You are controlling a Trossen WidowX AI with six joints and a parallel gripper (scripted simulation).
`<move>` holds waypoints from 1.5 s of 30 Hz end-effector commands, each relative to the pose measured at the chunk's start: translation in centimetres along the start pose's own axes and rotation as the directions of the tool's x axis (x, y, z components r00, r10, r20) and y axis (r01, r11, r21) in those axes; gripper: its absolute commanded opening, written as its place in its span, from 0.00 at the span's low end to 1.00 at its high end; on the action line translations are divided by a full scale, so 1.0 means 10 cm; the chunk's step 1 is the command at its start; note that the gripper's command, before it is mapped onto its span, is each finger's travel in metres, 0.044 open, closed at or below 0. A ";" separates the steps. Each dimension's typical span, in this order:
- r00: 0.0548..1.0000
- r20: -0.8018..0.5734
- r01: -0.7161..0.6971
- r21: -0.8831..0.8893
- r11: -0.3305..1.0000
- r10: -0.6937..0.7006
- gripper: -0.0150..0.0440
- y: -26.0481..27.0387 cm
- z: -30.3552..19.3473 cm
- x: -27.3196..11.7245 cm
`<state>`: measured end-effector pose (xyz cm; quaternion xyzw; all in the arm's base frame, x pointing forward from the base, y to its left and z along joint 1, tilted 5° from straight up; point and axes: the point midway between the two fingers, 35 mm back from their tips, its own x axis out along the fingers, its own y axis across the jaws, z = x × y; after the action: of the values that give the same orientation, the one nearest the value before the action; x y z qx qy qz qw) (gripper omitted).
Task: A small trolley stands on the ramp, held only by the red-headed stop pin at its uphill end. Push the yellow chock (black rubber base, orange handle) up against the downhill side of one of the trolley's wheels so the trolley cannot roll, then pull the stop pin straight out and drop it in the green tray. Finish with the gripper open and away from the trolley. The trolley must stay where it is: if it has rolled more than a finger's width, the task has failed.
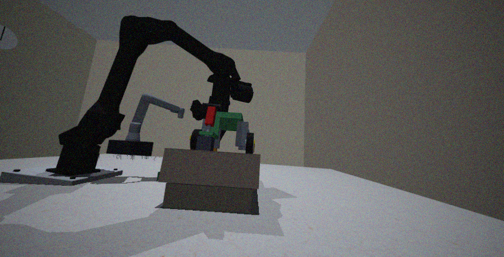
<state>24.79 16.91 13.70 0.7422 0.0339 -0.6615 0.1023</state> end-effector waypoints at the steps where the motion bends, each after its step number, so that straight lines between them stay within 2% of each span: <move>1: 1.000 0.000 0.000 0.001 1.000 0.000 0.58 0.00 0.00 0.00; 6: 1.000 0.000 -0.002 0.001 1.000 0.002 0.58 0.00 0.00 -0.05; 23: 1.000 0.001 -0.006 -0.002 1.000 0.006 0.58 -0.01 0.00 -0.60; 27: 1.000 0.002 -0.001 -0.007 1.000 0.001 0.75 -0.01 0.00 -0.52; 29: 1.000 -0.004 0.000 0.009 1.000 0.000 0.67 -0.01 -0.01 -0.53; 31: 1.000 -0.022 0.005 0.057 0.998 -0.004 0.58 0.00 -0.04 -0.55; 38: 0.993 -0.118 0.057 0.372 0.926 -0.014 0.58 0.16 -0.25 -0.67; 45: 0.993 -0.106 0.032 0.695 0.718 0.058 0.58 0.72 -0.40 -0.71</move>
<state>28.21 13.58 21.36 0.7751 -0.1532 -0.5997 -0.1271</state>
